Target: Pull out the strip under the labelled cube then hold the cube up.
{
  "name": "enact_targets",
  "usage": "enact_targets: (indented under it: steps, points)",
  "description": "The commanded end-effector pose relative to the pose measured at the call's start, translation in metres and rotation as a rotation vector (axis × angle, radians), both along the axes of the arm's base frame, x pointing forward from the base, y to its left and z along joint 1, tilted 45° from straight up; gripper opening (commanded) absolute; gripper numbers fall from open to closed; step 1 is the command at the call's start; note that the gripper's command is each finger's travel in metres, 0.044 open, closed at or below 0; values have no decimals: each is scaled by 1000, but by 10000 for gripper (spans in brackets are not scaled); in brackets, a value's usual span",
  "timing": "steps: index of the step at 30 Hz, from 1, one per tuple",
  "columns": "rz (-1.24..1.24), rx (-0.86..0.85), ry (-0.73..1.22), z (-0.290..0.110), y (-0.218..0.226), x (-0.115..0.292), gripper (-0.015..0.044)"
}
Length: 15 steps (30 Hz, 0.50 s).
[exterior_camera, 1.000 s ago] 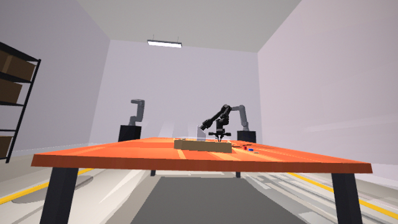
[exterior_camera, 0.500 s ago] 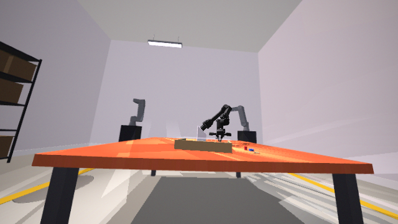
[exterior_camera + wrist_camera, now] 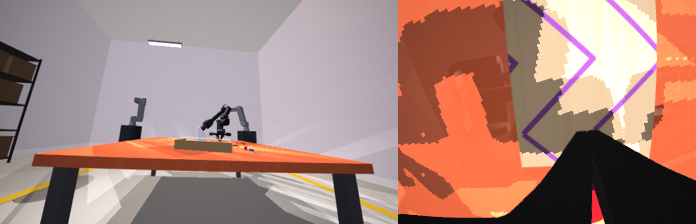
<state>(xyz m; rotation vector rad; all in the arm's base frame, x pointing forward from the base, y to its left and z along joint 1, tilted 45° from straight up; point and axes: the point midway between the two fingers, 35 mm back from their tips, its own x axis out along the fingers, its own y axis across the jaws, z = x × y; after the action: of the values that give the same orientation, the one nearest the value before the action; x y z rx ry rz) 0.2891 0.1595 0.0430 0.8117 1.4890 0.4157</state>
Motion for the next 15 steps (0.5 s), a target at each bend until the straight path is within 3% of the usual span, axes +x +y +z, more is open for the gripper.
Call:
enact_targets:
  steps: [1,15]
  points:
    - [19,4,30,-4,6,-16,0]
    - [19,4,31,-1,10,-33,0]
